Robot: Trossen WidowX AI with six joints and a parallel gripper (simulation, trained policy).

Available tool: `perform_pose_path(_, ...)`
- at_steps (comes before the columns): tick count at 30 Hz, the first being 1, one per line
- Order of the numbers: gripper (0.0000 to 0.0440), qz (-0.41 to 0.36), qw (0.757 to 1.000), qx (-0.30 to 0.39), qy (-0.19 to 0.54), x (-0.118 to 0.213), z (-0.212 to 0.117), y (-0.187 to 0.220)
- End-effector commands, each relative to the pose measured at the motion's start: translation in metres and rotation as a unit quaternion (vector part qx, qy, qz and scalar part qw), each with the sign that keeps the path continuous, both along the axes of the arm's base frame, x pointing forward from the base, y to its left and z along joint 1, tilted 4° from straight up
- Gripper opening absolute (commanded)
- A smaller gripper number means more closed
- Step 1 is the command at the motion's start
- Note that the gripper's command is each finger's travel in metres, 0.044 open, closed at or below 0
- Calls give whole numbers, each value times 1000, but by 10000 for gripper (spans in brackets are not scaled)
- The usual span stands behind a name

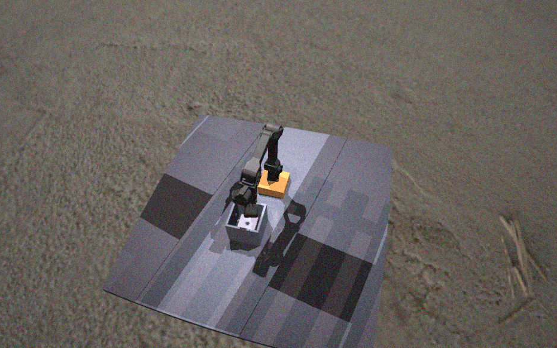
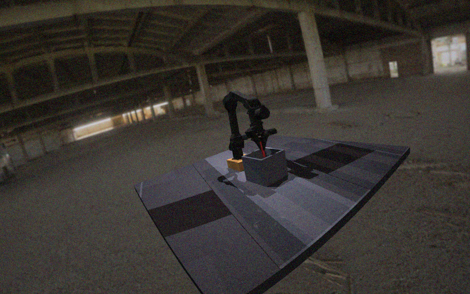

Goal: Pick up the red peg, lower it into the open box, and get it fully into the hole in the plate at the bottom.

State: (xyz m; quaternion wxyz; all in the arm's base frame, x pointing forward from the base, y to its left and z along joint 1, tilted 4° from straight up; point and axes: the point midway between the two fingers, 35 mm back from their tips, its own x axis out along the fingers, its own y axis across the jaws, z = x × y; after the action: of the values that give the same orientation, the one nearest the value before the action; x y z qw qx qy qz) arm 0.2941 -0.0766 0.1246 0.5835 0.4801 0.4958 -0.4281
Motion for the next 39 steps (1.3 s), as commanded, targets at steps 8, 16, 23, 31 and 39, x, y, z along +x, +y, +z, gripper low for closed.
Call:
perform_pose_path(8,0,5,1000,12,6,7,-25,-9)
perform_pose_path(16,0,18,1000,18,11,12,-46,-12)
perform_pose_path(23,45,31,999,16,23,13,-62,-15)
perform_pose_path(31,134,44,998,12,36,12,-67,-19)
perform_pose_path(39,144,42,998,36,27,18,-56,-26)
